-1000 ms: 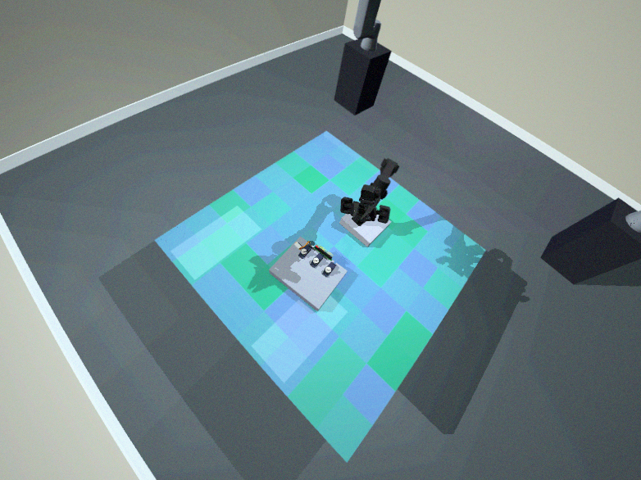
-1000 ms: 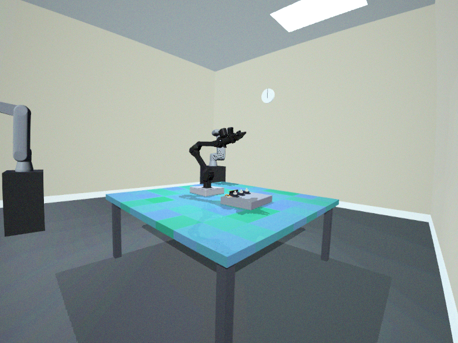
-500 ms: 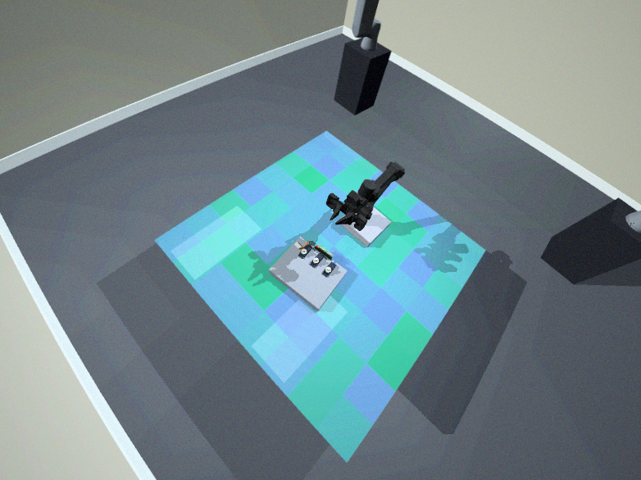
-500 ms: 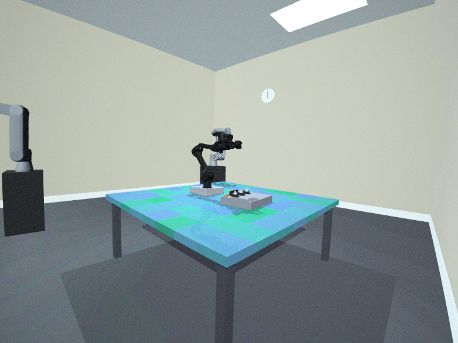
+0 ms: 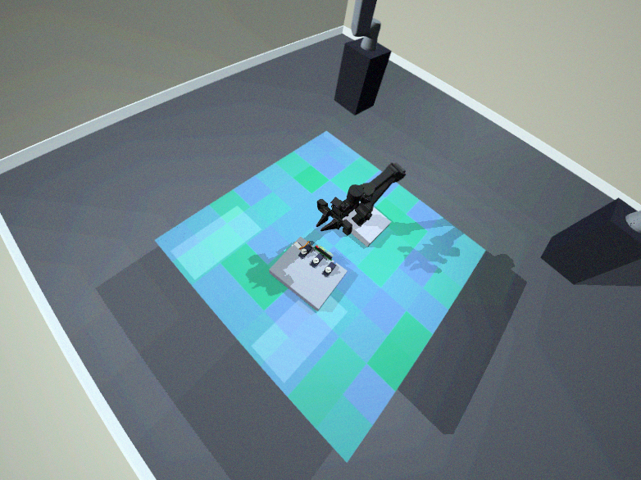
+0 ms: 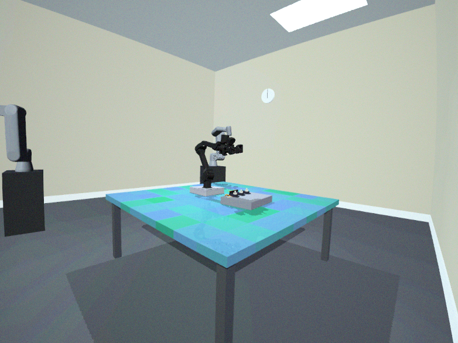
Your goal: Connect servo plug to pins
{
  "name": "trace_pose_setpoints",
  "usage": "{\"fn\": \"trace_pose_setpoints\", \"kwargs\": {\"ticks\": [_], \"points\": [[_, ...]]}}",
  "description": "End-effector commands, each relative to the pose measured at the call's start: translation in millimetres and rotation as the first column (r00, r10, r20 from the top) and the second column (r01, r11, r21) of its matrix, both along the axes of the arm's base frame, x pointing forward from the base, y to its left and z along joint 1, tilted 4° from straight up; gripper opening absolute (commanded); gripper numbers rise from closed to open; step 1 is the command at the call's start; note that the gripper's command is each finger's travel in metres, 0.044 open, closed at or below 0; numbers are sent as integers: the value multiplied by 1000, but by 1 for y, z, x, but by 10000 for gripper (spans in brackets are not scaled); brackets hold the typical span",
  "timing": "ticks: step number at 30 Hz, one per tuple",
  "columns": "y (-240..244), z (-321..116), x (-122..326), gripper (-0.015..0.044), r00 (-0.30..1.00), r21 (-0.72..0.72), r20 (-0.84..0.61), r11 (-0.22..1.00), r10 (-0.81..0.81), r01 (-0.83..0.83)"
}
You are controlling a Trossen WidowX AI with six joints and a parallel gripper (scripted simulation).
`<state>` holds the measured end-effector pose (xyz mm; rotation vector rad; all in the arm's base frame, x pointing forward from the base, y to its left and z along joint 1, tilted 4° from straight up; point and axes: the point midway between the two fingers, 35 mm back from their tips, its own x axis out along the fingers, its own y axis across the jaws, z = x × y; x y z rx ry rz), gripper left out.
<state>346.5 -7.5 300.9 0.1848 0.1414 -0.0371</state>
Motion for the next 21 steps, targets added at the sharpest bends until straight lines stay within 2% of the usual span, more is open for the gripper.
{"fn": "trace_pose_setpoints", "kwargs": {"ticks": [1,11,21], "points": [[-6,-18,14,115,994,89,-110,995,-26,35],[-22,-61,37,115,932,254,-353,950,-84,182],[-38,-106,49,115,806,352,-578,851,-129,390]]}}
